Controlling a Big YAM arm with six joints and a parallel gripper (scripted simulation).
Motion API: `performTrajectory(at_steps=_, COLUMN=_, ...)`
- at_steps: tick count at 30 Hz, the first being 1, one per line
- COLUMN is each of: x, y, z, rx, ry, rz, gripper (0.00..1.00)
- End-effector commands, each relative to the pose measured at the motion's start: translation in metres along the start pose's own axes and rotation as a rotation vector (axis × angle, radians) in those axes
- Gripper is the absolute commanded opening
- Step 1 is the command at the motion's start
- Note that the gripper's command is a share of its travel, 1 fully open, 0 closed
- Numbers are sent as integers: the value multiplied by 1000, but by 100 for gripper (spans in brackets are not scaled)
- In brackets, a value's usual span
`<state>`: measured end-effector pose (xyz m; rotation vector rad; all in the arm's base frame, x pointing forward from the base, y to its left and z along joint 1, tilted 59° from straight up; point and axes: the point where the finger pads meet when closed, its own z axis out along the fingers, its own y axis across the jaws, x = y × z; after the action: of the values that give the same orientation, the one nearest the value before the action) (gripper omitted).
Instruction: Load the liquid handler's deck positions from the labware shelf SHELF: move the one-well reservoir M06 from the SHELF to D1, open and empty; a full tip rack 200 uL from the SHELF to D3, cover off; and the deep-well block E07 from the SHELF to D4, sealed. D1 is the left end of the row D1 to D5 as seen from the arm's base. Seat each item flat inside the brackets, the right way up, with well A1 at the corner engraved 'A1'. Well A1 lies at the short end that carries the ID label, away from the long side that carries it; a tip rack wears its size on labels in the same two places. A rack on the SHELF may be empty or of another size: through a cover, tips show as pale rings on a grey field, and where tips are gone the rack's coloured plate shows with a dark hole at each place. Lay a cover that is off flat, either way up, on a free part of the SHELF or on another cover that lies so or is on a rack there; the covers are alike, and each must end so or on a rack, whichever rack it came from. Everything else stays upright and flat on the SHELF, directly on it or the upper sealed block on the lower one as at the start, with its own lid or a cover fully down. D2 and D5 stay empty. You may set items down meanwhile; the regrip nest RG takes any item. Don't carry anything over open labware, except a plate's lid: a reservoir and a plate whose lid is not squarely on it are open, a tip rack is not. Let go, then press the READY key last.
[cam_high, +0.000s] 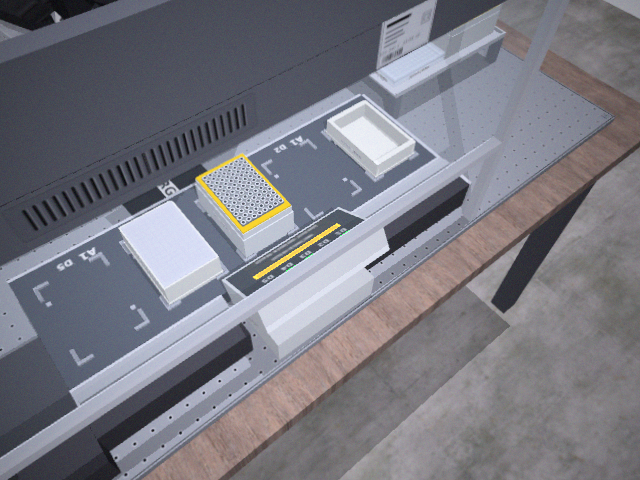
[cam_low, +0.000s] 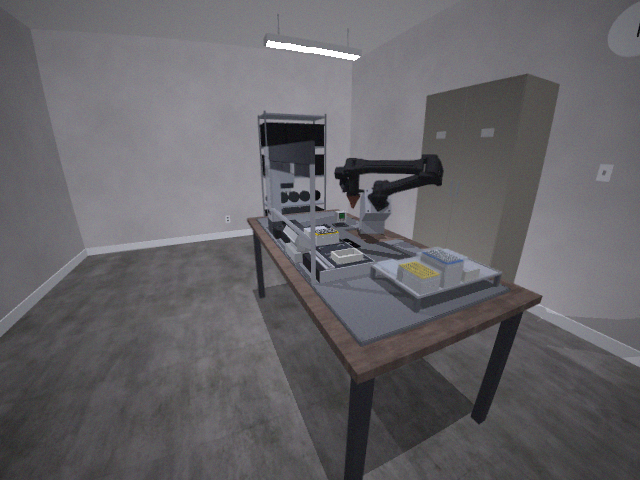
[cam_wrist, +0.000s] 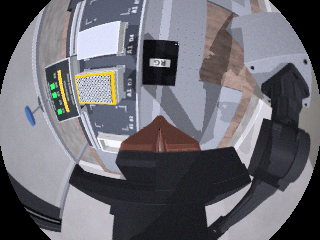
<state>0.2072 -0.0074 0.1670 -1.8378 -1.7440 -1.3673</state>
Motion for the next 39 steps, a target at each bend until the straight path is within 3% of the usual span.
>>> performTrajectory(at_steps=1, x=-11, y=0, z=-2, rx=-11, ry=-10, rz=83, gripper=0)
performTrajectory(at_steps=8, x=-47, y=3, z=-7, rx=-19, ry=-19, rz=208, gripper=0)
performTrajectory(at_steps=39, x=-191, y=-2, z=-14, rx=-27, ry=-38, rz=172, gripper=0)
